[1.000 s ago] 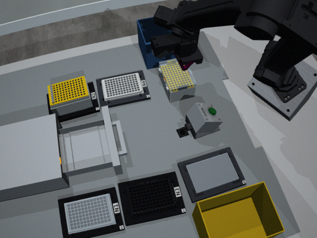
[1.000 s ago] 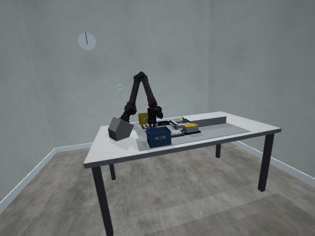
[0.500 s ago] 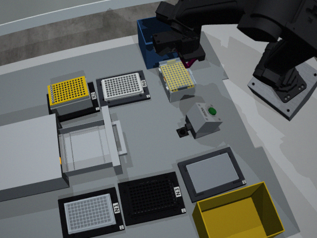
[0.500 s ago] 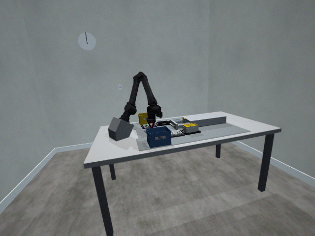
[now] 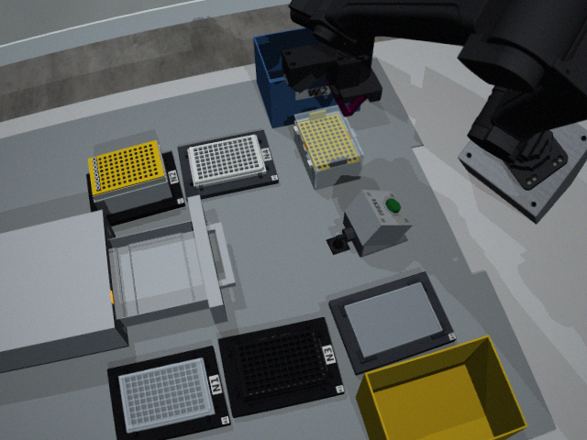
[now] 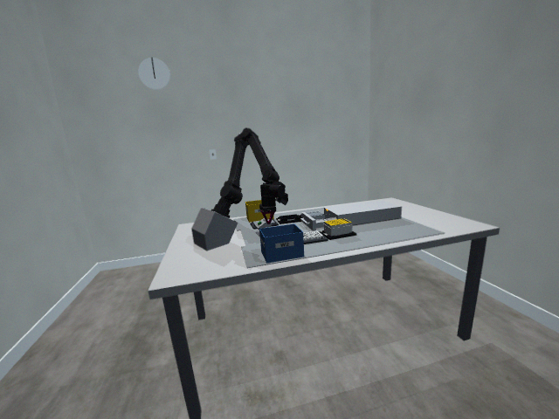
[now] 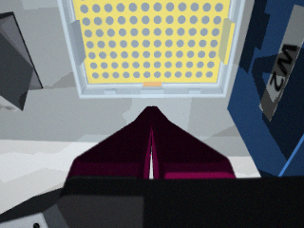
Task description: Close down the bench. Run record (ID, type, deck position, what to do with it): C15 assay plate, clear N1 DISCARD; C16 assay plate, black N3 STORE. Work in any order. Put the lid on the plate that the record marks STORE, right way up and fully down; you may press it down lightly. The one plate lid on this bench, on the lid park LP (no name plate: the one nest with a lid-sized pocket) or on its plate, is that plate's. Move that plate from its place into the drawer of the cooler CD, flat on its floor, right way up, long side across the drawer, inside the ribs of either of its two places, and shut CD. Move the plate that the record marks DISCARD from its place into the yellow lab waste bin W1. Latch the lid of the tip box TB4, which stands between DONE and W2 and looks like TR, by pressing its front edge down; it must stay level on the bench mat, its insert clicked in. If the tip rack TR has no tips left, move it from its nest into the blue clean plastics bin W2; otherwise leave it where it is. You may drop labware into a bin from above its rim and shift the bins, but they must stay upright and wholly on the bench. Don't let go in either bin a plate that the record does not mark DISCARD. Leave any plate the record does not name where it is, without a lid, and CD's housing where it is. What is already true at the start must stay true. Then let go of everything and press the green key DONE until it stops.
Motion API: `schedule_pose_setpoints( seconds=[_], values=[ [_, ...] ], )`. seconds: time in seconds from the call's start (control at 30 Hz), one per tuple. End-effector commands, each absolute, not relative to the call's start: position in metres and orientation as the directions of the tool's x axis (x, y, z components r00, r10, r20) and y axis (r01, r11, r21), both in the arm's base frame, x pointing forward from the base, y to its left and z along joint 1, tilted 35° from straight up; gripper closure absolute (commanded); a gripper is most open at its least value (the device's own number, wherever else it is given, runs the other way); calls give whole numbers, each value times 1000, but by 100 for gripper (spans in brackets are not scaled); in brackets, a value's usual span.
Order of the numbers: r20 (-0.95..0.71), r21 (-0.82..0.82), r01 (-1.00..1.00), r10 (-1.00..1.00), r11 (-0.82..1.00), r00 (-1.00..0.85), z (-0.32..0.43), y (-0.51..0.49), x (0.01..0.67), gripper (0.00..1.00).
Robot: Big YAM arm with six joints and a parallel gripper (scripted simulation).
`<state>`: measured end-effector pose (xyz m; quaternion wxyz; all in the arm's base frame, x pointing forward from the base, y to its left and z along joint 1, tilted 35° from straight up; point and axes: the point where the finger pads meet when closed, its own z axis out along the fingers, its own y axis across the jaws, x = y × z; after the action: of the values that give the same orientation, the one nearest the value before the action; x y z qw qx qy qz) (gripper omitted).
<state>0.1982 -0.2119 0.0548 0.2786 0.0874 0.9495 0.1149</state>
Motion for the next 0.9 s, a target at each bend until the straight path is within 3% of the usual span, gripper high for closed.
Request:
schedule_pose_setpoints(
  seconds=[0.0, 0.87],
  values=[
    [-547, 206, 94, 195, 974, -814, 81, -234, 200, 100],
    [-532, 228, 92, 203, 969, -822, 101, -231, 179, 100]
  ],
)
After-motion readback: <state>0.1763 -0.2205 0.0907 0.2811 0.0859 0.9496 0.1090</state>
